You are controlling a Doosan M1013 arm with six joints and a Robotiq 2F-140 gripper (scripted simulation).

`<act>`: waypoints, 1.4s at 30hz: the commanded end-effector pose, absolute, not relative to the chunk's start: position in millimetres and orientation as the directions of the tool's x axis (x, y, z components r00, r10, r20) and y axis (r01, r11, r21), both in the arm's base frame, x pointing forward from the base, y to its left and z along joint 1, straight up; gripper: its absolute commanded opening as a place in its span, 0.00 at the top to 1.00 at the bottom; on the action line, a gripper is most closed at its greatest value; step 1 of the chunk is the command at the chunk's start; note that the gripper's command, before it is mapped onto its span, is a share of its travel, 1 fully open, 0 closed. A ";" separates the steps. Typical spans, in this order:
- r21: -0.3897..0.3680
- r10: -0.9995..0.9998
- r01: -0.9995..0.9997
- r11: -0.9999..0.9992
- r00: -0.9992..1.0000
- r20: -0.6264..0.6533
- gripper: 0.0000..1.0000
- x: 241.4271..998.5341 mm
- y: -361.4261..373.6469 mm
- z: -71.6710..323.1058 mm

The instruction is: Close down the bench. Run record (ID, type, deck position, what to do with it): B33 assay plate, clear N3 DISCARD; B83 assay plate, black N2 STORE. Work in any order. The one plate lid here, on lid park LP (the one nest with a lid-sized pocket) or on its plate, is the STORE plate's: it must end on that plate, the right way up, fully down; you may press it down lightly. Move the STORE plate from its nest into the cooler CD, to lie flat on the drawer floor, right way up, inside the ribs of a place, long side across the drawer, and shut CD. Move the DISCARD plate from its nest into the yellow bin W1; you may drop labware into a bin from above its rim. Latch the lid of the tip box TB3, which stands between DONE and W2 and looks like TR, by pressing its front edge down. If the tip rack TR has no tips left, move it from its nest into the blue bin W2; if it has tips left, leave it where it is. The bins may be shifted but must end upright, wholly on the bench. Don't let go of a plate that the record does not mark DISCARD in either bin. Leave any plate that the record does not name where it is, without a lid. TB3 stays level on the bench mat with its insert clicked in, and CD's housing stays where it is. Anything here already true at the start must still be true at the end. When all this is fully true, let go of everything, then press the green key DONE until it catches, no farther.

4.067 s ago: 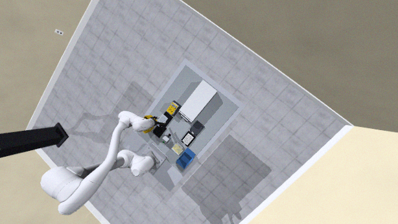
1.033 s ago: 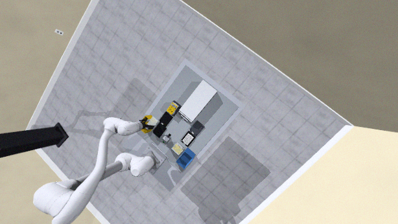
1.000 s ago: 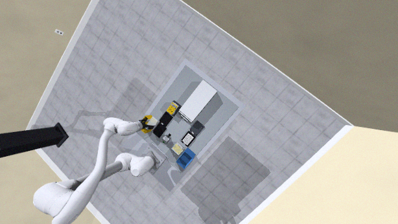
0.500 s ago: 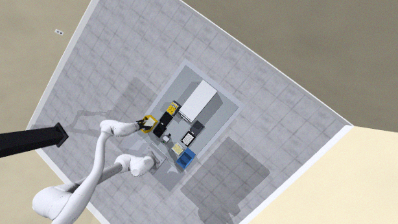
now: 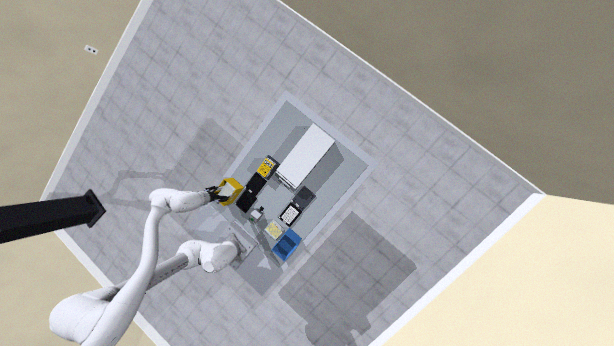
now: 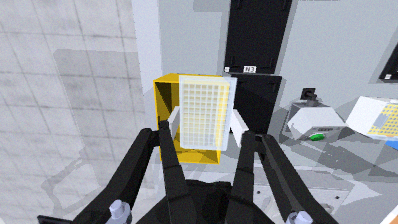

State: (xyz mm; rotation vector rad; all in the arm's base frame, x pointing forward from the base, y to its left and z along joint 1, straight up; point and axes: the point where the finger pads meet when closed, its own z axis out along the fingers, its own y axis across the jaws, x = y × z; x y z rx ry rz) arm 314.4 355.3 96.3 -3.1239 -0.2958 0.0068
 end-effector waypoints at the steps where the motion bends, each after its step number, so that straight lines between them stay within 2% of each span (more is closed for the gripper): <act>1: -0.004 0.187 0.187 -0.982 0.982 -0.004 1.00 307.0 358.9 96.5; 16: -0.004 0.187 0.187 -0.982 0.982 -0.004 1.00 273.3 374.8 96.7; 37: -0.004 0.187 0.187 -0.982 0.982 -0.004 1.00 273.2 374.8 96.7; 38: -0.004 0.187 0.187 -0.982 0.982 -0.004 0.34 273.2 374.8 96.7; 42: -0.004 0.187 0.187 -0.982 0.982 -0.004 0.34 273.2 374.8 96.7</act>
